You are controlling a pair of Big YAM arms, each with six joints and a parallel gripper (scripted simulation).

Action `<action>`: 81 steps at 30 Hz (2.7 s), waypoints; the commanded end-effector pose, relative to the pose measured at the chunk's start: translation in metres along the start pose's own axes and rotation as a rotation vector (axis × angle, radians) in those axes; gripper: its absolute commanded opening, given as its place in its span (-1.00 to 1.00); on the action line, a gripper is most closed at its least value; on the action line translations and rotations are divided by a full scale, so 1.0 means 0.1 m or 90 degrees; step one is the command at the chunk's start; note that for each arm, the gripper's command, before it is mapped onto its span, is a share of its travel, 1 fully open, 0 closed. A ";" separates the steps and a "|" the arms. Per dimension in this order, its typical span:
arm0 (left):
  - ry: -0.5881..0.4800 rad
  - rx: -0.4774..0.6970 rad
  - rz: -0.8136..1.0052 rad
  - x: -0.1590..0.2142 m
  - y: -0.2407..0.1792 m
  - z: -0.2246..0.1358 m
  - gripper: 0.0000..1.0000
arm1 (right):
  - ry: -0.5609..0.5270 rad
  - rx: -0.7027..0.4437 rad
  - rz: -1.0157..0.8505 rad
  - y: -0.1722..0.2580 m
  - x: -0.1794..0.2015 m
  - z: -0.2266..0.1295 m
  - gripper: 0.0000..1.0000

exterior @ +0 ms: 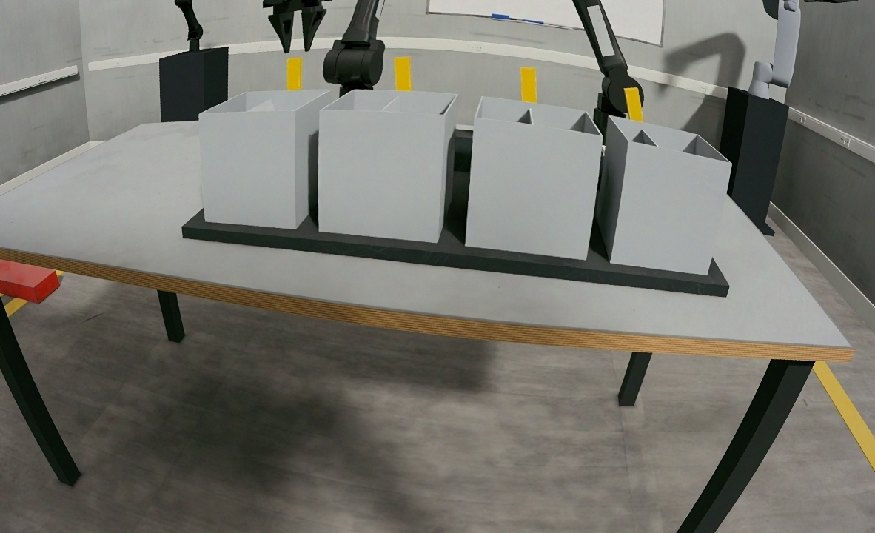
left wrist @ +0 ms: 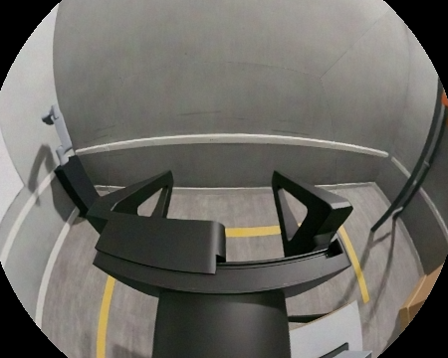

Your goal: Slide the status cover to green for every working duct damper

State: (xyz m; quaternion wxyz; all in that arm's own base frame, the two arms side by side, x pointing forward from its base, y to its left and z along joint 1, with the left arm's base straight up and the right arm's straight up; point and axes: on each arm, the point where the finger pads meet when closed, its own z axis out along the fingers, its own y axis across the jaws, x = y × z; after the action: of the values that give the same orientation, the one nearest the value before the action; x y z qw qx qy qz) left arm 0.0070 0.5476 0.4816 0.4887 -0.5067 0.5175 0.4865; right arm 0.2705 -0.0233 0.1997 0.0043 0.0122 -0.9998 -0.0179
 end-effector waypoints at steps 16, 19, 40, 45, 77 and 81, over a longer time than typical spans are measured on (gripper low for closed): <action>-0.031 -0.006 -0.005 -0.19 0.05 -0.04 1.00 | -0.039 0.008 -0.002 -0.01 -0.29 -0.43 -0.28; -0.031 -0.006 -0.005 -0.19 0.05 -0.04 1.00 | -0.045 0.014 0.000 0.03 -0.65 -0.47 -0.28; -0.031 -0.006 -0.005 -0.19 0.05 -0.04 1.00 | -0.033 0.026 0.008 0.03 -1.33 -0.59 -0.28; -0.031 -0.006 -0.005 -0.19 0.05 -0.04 1.00 | -0.048 0.027 0.008 0.04 -1.30 -0.67 -0.28; -0.031 -0.006 -0.005 -0.19 0.05 -0.04 1.00 | -0.046 0.027 0.008 0.04 -1.31 -0.66 -0.28; -0.031 -0.006 -0.005 -0.19 0.05 -0.04 1.00 | -0.046 0.027 0.008 0.04 -1.31 -0.66 -0.28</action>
State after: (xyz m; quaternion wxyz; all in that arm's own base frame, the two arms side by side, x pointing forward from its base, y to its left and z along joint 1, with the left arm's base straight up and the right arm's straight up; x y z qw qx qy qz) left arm 0.0070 0.5476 0.4816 0.4887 -0.5067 0.5175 0.4865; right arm 0.3847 -0.0173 0.2340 0.0059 0.0149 -0.9999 -0.0008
